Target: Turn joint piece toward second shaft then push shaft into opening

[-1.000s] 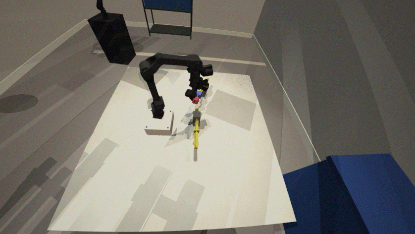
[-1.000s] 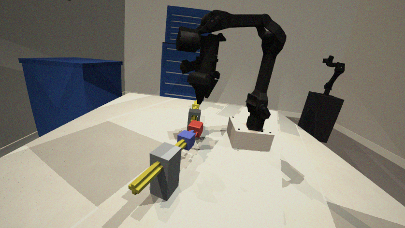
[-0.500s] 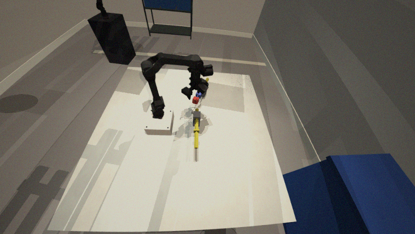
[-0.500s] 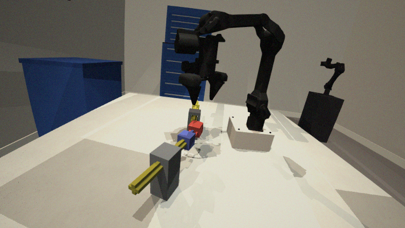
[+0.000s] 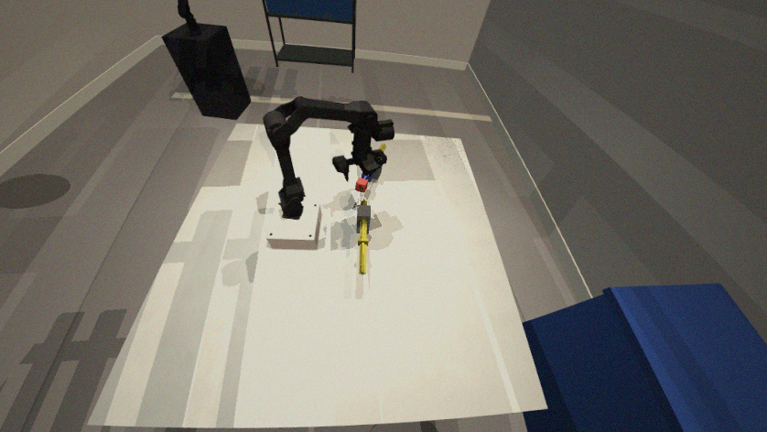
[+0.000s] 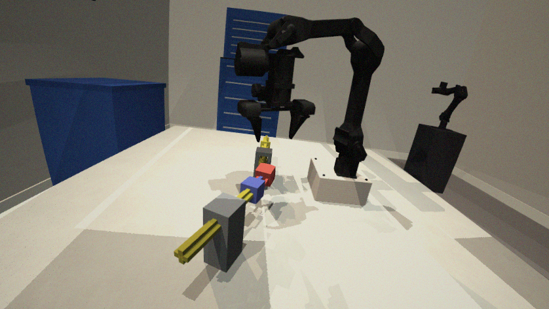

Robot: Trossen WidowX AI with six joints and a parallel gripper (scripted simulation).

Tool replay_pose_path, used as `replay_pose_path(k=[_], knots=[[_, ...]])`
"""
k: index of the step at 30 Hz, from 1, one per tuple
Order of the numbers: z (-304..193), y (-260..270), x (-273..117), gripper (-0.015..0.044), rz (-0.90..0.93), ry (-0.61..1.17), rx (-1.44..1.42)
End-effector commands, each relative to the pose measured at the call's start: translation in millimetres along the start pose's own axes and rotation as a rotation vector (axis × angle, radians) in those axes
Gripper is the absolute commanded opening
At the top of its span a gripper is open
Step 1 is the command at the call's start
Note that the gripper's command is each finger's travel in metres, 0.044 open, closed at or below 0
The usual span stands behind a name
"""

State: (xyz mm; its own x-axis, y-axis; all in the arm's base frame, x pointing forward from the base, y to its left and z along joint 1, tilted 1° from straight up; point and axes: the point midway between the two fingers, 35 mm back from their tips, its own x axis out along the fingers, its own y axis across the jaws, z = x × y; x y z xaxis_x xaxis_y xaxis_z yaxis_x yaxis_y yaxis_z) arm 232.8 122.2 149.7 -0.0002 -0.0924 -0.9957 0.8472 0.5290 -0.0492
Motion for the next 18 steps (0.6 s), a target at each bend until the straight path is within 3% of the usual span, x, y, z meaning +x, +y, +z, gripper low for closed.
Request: replay_pose_path(k=[1, 18], knots=[[0.1, 0.4, 1.4, 0.044, -0.01, -0.013, 0.097], [-1.7, 2.2, 5.9, 0.044, -0.028, -0.064, 0.574]])
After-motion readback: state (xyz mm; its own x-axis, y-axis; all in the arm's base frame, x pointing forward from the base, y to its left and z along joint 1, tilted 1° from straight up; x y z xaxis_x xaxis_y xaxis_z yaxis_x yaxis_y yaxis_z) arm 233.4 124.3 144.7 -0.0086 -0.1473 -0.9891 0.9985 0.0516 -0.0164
